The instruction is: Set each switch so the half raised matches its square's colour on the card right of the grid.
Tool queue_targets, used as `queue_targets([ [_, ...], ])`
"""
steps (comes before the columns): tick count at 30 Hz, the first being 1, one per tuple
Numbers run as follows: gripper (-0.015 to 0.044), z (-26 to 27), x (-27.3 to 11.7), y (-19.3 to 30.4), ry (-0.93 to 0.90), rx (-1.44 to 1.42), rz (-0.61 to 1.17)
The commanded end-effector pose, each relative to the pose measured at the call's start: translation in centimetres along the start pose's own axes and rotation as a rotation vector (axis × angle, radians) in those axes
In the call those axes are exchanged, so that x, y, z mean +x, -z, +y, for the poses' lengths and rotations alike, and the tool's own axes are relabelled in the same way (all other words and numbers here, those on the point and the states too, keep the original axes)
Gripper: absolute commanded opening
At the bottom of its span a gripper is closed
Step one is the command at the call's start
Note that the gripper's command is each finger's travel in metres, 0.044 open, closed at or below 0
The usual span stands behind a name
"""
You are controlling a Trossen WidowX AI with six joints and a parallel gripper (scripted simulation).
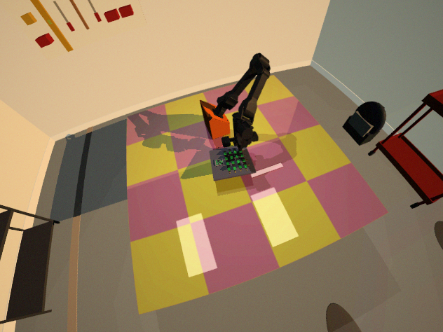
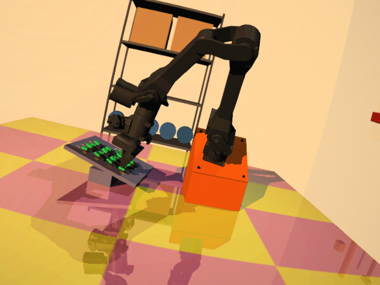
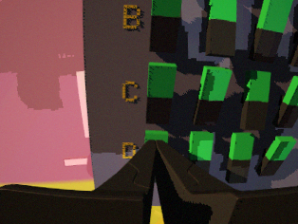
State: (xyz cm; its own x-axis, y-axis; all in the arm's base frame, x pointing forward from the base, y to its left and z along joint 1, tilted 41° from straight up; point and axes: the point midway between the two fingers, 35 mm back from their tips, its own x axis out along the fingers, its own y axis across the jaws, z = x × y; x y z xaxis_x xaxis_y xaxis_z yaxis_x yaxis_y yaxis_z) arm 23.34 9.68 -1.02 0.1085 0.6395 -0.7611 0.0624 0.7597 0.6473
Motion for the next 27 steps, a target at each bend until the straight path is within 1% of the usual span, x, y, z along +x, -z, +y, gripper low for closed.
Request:
queue_targets([
  [1,0.0000,-0.1,0.1,0.0,0.004,0.002,-0.002],
  [3,0.0000,0.0,-0.2,0.0,0.001,0.000,-0.001],
  [4,0.0000,-0.1,-1.0,-0.1,0.003,0.000,-0.005],
  [7,0.0000,-0.1,-5.4,0.0,0.008,0.001,-0.023],
  [8,0.0000,-0.1,-6.2,0.1,0.008,0.002,-0.027],
  [14,0.0000,-0.3,-6.5,-0.2,0.008,-0.002,-0.031],
  [21,0.0000,-4.0,-7.2,-4.5,0.012,-0.006,-0.035],
  [27,0.0000,-4.4,-7.4,-4.9,0.011,-0.001,-0.030],
])
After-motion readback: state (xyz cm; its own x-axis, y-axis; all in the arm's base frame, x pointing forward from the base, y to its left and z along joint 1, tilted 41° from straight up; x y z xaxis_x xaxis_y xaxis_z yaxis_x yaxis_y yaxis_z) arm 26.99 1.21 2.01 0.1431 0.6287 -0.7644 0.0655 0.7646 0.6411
